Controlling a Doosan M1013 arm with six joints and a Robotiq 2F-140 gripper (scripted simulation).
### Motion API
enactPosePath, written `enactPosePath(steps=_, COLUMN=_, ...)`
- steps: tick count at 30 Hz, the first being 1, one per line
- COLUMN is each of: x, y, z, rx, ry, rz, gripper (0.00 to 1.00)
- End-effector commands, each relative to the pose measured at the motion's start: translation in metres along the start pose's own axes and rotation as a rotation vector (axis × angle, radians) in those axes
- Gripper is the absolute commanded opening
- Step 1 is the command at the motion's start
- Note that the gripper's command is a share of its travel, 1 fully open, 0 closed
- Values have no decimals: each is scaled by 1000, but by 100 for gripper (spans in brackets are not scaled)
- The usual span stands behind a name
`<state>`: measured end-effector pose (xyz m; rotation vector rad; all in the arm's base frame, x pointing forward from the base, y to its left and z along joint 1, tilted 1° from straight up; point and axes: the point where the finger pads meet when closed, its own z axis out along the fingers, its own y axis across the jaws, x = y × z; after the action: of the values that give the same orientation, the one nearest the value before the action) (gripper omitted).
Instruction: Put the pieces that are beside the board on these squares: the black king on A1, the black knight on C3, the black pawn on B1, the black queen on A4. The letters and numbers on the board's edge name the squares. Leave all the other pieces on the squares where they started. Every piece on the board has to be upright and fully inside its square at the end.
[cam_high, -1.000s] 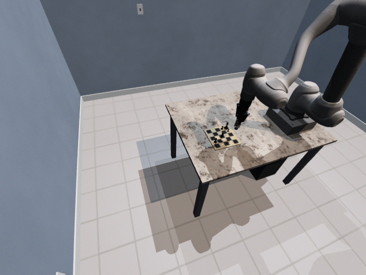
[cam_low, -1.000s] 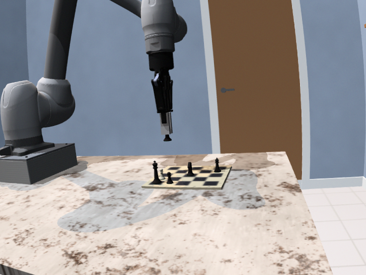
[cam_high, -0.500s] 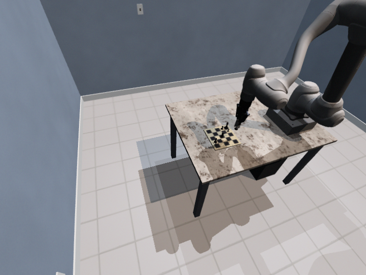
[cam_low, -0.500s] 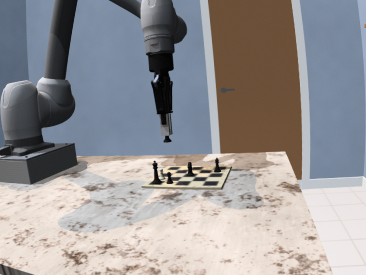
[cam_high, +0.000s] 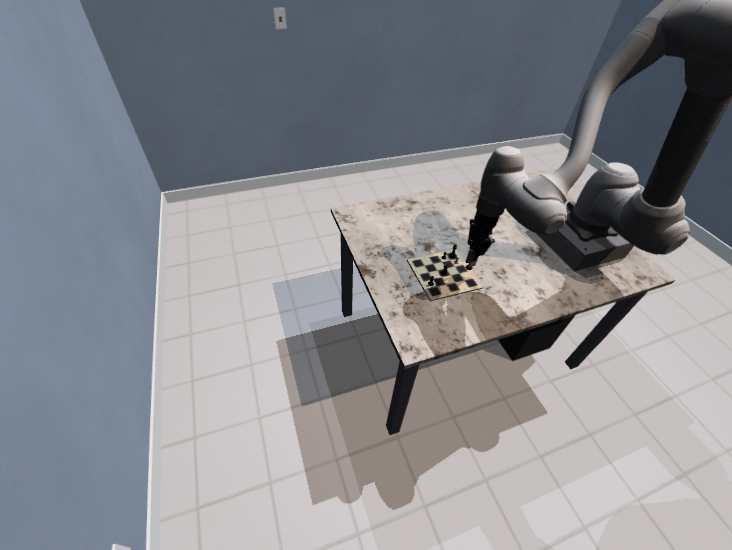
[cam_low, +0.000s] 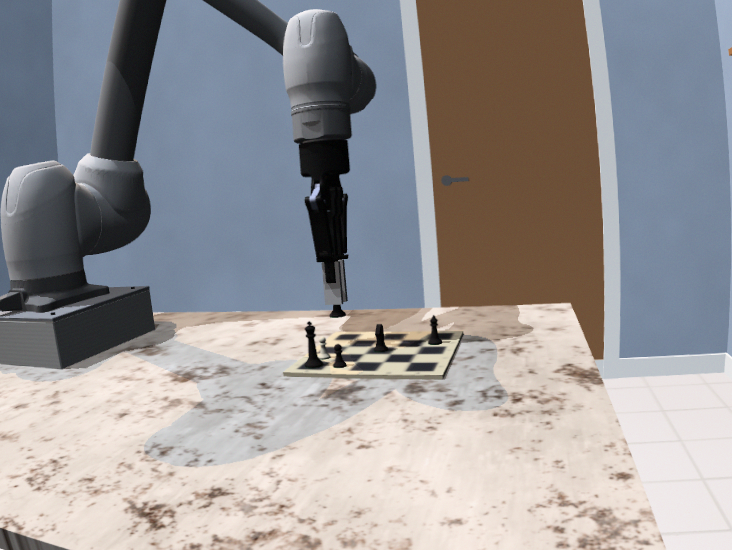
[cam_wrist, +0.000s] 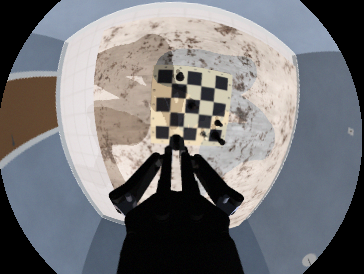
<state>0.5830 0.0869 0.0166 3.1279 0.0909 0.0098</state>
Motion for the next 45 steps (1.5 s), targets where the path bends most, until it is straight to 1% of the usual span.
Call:
enactPosePath(steps=1, x=0, y=0, z=14, rx=0, ry=0, rz=0, gripper=0)
enactPosePath(steps=6, x=0, y=0, z=31, rx=0, ry=0, rz=0, gripper=0)
enactPosePath(steps=11, x=0, y=0, z=39, rx=0, ry=0, rz=0, gripper=0)
enactPosePath(steps=45, x=0, y=0, z=40, rx=0, ry=0, rz=0, gripper=0)
